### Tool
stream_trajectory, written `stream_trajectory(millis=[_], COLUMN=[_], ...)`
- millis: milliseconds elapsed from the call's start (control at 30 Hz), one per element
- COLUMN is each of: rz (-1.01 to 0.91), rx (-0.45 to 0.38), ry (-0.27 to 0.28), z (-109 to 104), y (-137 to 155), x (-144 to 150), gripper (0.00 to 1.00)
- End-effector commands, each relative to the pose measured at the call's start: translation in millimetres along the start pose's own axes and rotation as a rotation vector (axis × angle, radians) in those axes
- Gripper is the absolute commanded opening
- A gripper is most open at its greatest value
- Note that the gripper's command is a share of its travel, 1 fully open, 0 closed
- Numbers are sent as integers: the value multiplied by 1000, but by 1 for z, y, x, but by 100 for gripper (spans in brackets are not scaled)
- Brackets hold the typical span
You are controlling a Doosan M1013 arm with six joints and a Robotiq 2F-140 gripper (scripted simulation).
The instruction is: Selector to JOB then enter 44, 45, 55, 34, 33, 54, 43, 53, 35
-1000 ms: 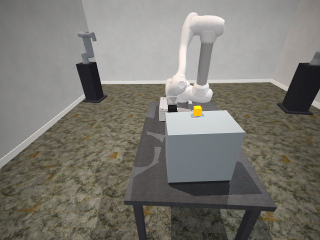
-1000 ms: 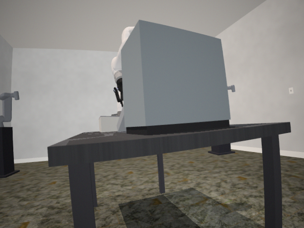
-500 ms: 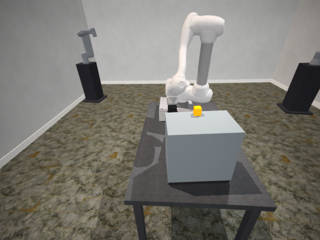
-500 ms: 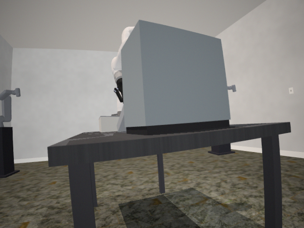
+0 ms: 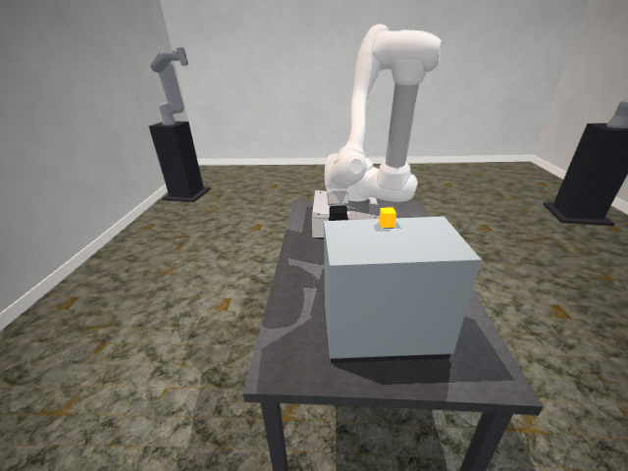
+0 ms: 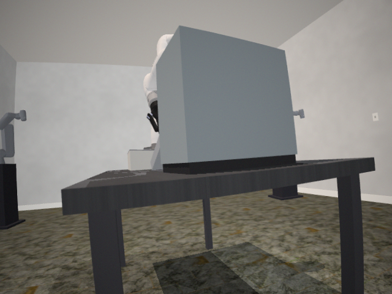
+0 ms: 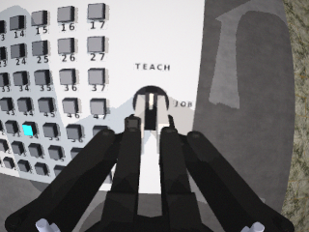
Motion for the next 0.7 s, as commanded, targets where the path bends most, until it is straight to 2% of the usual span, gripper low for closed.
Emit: stream_trajectory(millis=[0,667], rz=[4,73], rx=[1,1], ry=[-1,-1], z=[2,2], y=[-1,-1], x=[0,0], gripper=[0,0])
Point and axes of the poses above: the point where the finger pads meet when closed, its own z axis out along the fingers, its own x axis across the jaws, y = z × x, the point moved 10 cm from there along -z, back along the fingers, and after that the axes turned 10 degrees about -z, right-handed, at the moved point
